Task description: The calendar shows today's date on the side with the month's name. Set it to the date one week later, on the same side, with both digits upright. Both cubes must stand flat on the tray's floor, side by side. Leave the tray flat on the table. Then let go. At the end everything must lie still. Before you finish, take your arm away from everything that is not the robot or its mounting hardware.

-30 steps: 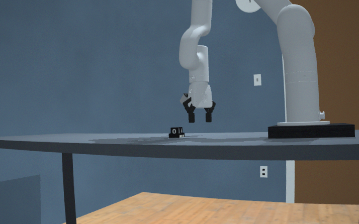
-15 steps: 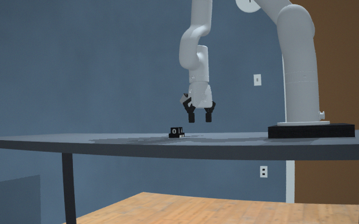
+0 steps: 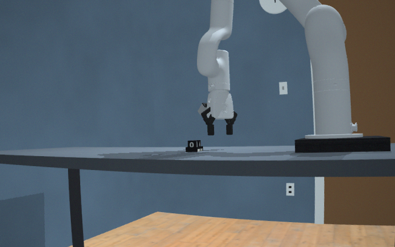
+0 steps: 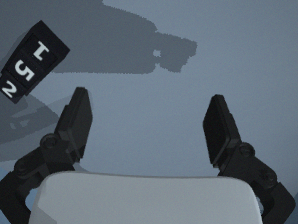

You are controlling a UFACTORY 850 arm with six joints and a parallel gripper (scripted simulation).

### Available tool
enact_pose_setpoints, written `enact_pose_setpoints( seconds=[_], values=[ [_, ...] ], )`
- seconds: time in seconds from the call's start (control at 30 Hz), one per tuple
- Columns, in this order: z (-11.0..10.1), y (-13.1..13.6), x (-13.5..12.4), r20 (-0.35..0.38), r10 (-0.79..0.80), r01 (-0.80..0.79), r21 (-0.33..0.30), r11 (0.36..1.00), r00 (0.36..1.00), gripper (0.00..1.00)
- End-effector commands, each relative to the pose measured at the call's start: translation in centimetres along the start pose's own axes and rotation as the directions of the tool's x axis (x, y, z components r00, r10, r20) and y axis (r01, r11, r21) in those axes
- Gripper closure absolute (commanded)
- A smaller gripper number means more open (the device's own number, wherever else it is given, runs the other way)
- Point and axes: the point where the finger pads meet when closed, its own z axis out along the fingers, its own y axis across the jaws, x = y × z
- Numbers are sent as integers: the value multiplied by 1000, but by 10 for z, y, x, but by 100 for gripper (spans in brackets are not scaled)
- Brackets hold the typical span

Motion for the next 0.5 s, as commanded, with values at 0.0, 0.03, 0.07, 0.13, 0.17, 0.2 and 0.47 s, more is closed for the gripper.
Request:
enact_pose_setpoints(
  seconds=[0.0, 0.03, 0.07, 0.13, 0.17, 0.2, 0.47],
  values=[
    [0, 0, 1, -1, 0, 0, 1, 1000, 1000, 0],
    [0, 0, 1, -1, 0, 0, 1, 1000, 1000, 0],
    [-1, 0, 1, -1, 0, 0, 1, 1000, 1000, 0],
    [-1, 0, 1, -1, 0, 0, 1, 1000, 1000, 0],
    [-3, 0, 1, -1, 0, 0, 1, 1000, 1000, 0],
    [-4, 0, 1, -1, 0, 0, 1, 1000, 1000, 0],
    [-25, 0, 1, -1, 0, 0, 1, 1000, 1000, 0]
  ],
)
